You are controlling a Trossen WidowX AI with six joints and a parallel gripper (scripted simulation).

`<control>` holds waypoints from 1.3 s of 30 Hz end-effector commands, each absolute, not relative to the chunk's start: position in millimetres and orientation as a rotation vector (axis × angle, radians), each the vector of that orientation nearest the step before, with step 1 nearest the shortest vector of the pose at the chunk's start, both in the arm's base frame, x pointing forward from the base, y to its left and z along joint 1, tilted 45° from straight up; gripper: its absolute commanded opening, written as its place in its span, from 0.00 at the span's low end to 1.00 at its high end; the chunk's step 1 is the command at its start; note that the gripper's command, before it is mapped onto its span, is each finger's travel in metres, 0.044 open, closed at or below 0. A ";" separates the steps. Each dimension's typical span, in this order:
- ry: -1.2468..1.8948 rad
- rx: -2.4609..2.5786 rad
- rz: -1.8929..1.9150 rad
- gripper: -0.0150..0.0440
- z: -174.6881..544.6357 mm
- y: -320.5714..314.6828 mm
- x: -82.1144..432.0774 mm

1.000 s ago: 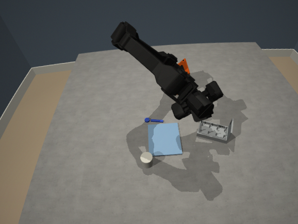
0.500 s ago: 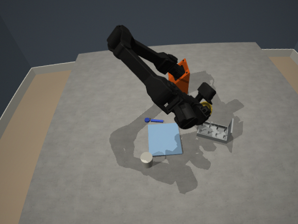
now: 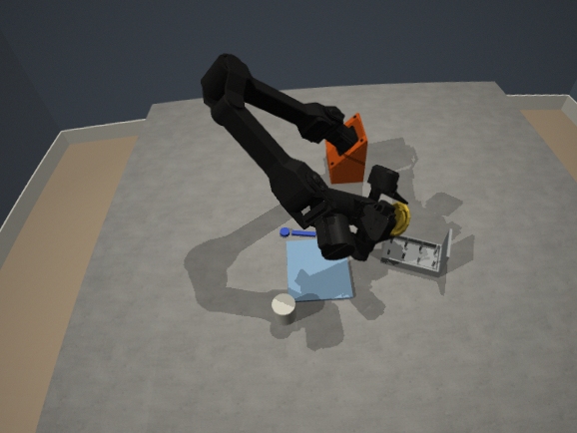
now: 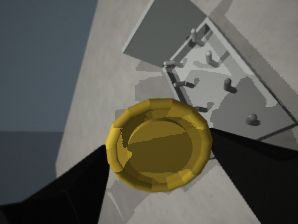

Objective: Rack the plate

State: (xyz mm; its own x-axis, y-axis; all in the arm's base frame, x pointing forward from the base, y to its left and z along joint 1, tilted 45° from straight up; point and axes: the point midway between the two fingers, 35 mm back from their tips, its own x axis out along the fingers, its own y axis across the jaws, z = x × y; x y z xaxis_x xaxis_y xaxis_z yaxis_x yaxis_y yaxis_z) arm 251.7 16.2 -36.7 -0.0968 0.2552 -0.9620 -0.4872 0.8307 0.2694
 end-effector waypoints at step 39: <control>0.539 -0.727 1.020 0.25 -28.6 -23.1 250.3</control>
State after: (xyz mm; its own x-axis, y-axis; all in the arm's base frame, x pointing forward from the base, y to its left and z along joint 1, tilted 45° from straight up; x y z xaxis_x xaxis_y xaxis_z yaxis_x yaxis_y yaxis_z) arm 252.3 -23.1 -30.0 0.4087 0.5547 -0.7247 -0.9046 0.3514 -0.2411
